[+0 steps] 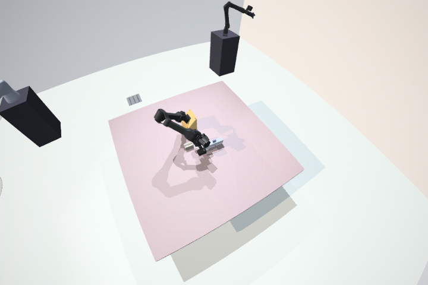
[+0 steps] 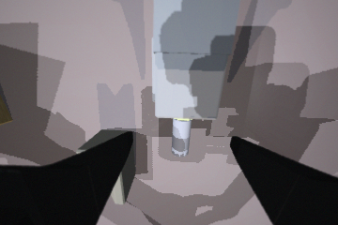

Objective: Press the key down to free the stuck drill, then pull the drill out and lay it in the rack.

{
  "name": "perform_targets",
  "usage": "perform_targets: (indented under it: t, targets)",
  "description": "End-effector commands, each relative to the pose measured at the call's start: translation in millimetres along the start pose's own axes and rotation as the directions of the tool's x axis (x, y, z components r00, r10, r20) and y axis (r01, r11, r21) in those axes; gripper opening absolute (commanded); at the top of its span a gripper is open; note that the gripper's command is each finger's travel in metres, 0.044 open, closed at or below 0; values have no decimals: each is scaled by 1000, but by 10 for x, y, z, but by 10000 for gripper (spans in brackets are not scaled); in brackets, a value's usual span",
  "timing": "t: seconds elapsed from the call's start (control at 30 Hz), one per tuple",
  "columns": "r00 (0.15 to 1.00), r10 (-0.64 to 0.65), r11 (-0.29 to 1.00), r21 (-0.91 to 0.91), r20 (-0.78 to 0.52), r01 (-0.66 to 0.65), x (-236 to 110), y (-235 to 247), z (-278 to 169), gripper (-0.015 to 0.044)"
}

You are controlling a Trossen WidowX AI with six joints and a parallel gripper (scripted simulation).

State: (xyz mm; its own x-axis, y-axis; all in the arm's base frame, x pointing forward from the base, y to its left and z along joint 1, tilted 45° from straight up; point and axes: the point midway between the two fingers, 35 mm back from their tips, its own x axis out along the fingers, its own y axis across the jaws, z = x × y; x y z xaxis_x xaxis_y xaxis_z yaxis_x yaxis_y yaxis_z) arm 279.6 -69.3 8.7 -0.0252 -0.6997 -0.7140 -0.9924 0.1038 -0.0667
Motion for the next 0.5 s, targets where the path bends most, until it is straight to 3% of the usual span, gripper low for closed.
perform_targets:
  t: [0.0,0.4,0.47]
  targets:
    - [1000,0,1000,-8,-6,0,62,12,11,440]
    - [1000,0,1000,-8,-7,-1,221,24,48,440]
    - [1000,1,1000,0,-2,-1,195,13,45,388]
